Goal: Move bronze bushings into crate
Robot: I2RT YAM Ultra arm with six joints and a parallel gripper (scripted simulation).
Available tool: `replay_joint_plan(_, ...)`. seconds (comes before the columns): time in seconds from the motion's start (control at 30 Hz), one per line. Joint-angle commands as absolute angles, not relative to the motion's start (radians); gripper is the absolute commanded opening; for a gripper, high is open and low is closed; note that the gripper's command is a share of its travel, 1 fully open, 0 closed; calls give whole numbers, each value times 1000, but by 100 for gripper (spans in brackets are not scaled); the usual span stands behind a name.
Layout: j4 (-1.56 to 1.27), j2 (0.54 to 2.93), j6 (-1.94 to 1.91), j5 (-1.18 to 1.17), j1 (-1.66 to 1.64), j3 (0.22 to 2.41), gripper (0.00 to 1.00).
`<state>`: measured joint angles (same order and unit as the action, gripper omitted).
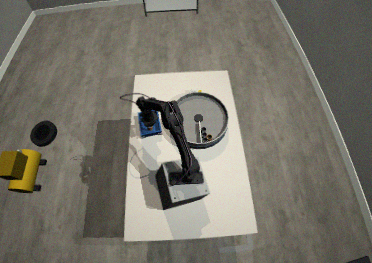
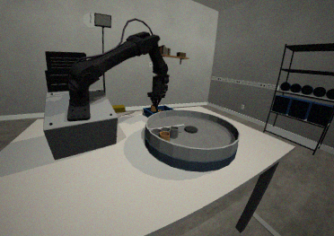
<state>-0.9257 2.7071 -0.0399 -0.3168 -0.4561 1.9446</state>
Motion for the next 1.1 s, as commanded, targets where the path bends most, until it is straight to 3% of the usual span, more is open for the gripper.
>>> replay_joint_plan(0.0, -896, 2706, -53, -324, -452, 1929, 0)
replay_joint_plan(1.07, -828, 2743, -74, -323, -439, 1946, 0)
